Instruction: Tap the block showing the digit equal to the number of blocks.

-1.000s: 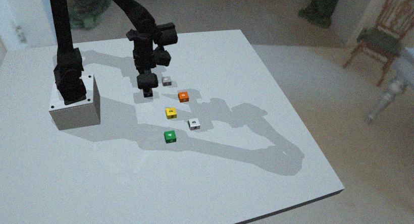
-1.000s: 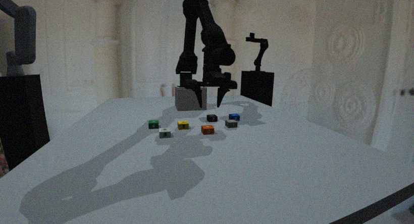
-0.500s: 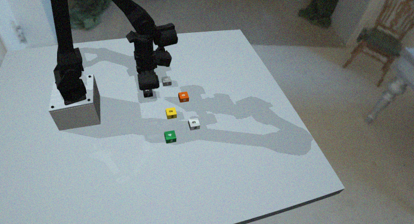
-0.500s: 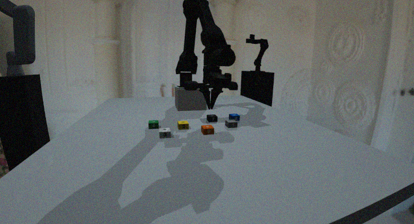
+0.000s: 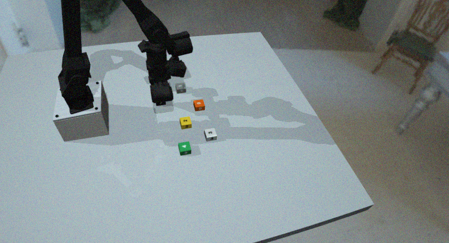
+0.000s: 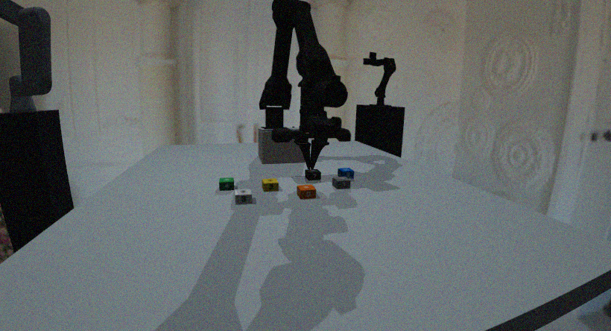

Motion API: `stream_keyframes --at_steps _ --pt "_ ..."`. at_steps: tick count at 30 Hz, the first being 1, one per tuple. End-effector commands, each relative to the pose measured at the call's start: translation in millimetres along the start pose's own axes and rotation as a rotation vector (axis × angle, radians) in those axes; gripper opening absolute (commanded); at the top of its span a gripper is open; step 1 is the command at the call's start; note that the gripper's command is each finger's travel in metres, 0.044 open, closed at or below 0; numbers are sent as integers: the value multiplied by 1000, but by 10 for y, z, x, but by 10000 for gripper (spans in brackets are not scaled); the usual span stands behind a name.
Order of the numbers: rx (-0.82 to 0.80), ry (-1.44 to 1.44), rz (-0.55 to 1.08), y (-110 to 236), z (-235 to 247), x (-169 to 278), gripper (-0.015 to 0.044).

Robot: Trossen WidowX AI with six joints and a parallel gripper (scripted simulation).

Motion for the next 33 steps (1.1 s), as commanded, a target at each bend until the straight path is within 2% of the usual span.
stream_keyframes --at_steps 1,8,12,15,18,25,29,33 --pt "-3 -5 1 -63 1 5 20" --pt "-3 -5 1 -102 0 8 20" --pt "-3 -4 1 177 0 4 20" --pt "-3 -5 1 200 0 5 20" --pt "-7 0 0 316 216 -26 99" --pt "-21 14 3 915 1236 175 282" --pt "-15 -4 3 1035 1411 260 387" --pt "-15 -4 3 1035 1411 260 400"
Point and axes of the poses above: the point midway between the two fingers, 35 mm back from their tips, its own y axis back along the fingers, its own z axis across the jaws, x = y × z, the point moved 8 cm from there along y, back along the fingers, and after that the axes turned 15 degrees about -y, right-handed, at the moved point
